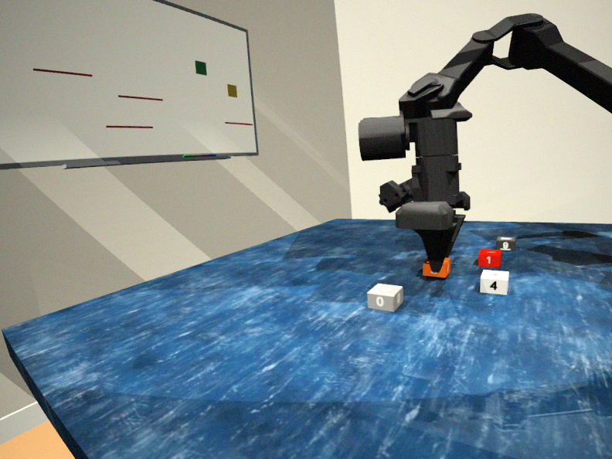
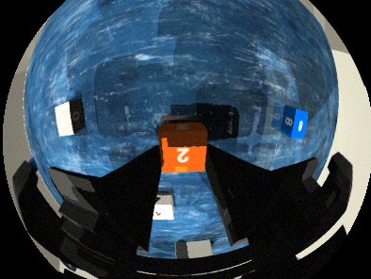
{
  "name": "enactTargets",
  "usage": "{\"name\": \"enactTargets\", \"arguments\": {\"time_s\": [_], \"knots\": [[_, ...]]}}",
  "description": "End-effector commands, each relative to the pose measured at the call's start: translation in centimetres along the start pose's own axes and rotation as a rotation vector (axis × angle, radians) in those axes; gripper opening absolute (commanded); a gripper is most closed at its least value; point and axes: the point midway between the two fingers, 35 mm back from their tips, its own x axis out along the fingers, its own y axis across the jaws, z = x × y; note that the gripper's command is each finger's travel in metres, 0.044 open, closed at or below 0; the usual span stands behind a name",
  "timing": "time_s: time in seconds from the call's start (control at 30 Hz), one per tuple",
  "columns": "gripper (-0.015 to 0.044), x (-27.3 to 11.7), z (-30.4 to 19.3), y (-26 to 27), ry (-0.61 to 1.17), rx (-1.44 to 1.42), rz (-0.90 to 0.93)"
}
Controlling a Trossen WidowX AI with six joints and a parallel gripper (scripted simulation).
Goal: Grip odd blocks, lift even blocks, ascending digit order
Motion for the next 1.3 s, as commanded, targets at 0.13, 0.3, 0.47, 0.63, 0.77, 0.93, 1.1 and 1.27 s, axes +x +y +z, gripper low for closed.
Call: {"name": "enactTargets", "arguments": {"time_s": [0.13, 0.3, 0.47, 0.63, 0.77, 0.93, 1.1, 1.27], "knots": [[0.0120, 0.5, -0.2, 0.0, 0.002, -0.007, -0.003], [0.0120, 0.5, -0.2, 0.0, 0.002, -0.007, -0.003], [0.0251, 0.5, -0.2, 0.0, 0.002, -0.007, -0.003], [0.0383, 0.5, -0.2, 0.0, 0.002, -0.007, -0.003], [0.0400, 0.2, -0.2, 0.0, 0.002, -0.007, -0.003], [0.0400, -3.1, -0.2, 0.1, 0.002, -0.007, -0.001], [0.0348, -4.4, 0.0, 0.1, 0.002, -0.007, 0.001], [0.0216, -11.3, -0.1, 0.1, 0.003, -0.008, 0.002]]}}
